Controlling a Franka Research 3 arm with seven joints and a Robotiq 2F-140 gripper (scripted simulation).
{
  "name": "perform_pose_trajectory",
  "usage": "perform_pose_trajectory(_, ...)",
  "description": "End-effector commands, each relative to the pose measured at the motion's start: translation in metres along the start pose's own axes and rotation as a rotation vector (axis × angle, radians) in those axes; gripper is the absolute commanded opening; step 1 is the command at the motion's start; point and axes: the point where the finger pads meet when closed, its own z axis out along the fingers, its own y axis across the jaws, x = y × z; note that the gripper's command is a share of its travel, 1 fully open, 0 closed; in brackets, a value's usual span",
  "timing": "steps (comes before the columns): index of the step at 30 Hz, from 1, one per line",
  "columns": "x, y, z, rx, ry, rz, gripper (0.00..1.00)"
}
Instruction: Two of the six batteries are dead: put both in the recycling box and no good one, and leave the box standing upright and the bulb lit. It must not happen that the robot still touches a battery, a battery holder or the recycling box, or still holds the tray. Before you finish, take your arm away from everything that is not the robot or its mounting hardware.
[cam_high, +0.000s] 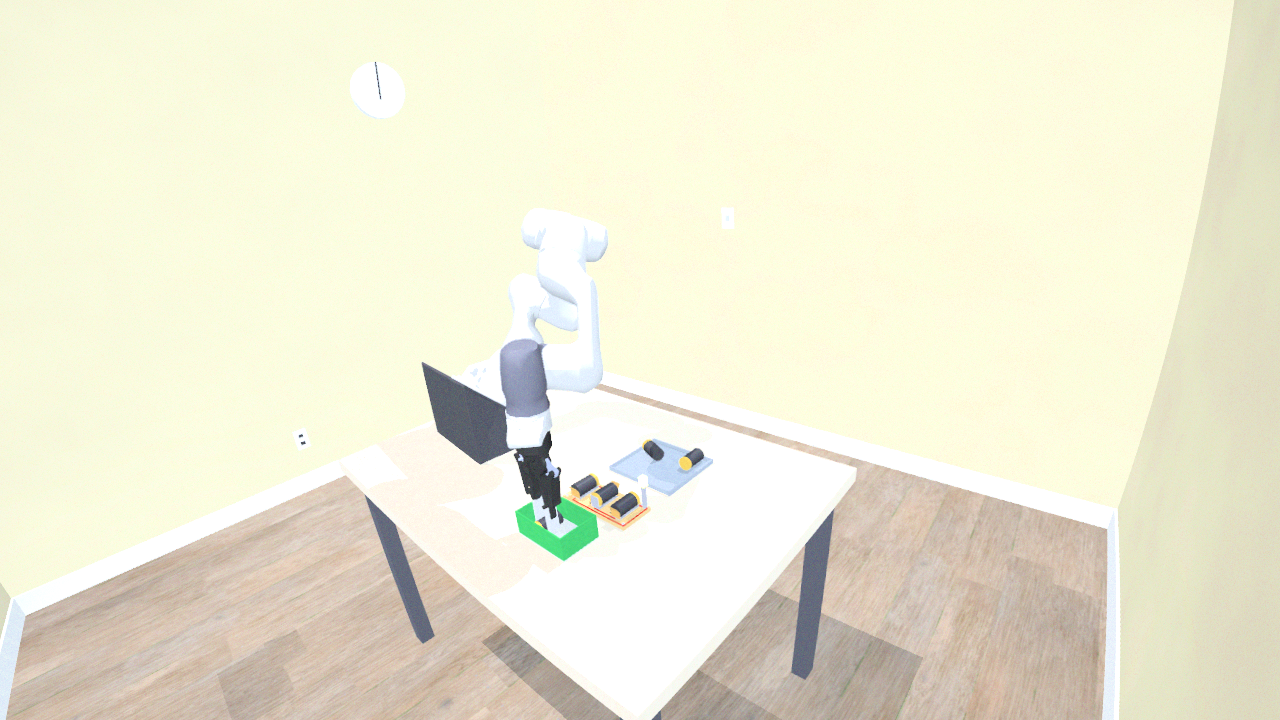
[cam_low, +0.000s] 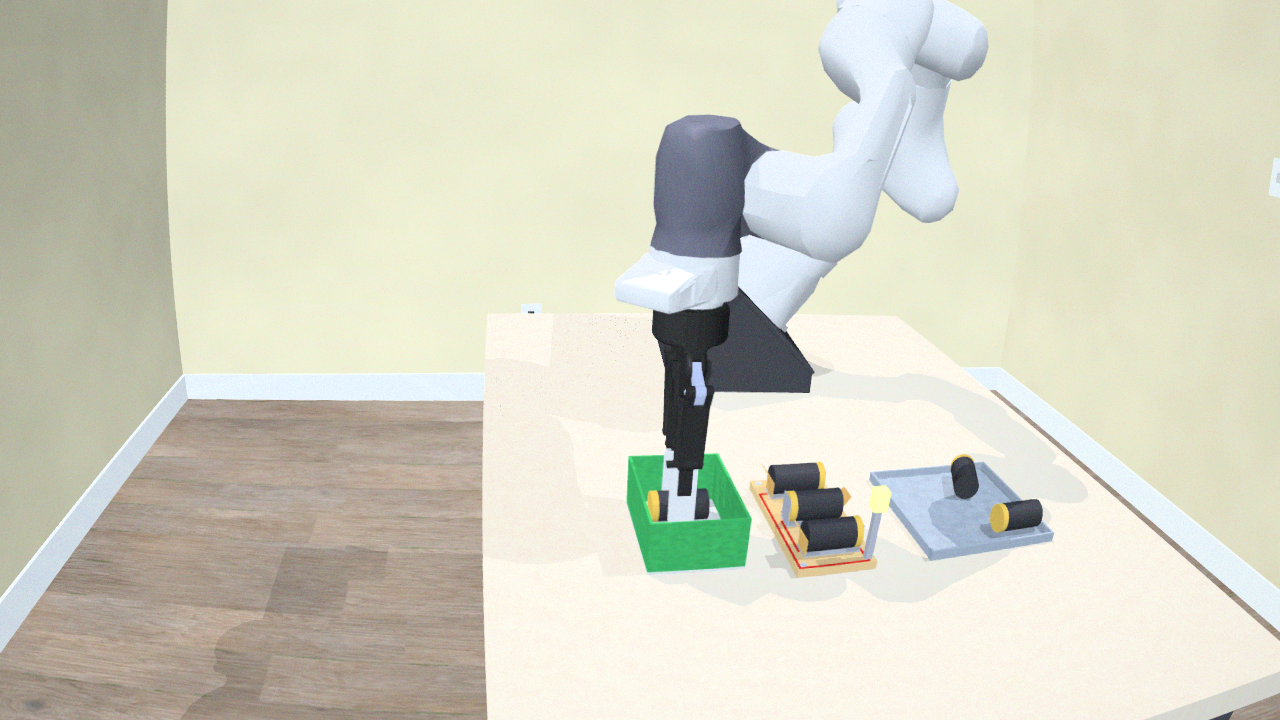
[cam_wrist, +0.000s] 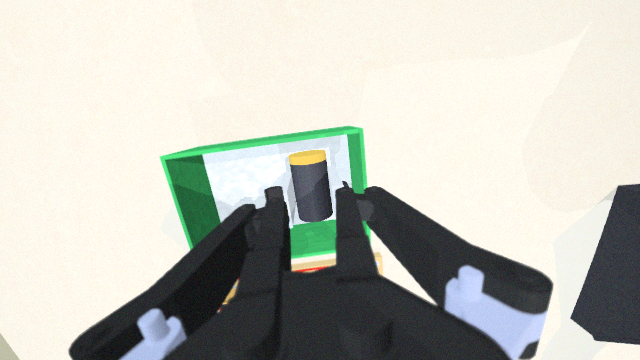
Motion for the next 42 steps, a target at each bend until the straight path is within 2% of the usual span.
perform_pose_trajectory(1, 0.001, -0.001, 0.0, 0.005, 0.002, -0.003, 0.16)
perform_pose_trajectory(2, 0.001, -0.001, 0.0, 0.005, 0.002, -0.003, 0.16)
perform_pose_trajectory(3, 0.001, -0.001, 0.0, 0.005, 0.002, -0.003, 0.29)
perform_pose_trajectory(28, 0.001, -0.001, -0.001, 0.005, 0.002, -0.003, 0.29)
perform_pose_trajectory(34, 0.001, -0.001, -0.013, 0.005, 0.002, -0.003, 0.29)
perform_pose_trajectory(40, 0.001, -0.001, -0.039, 0.005, 0.002, -0.003, 0.29)
perform_pose_trajectory(42, 0.001, -0.001, -0.039, 0.005, 0.002, -0.003, 0.29)
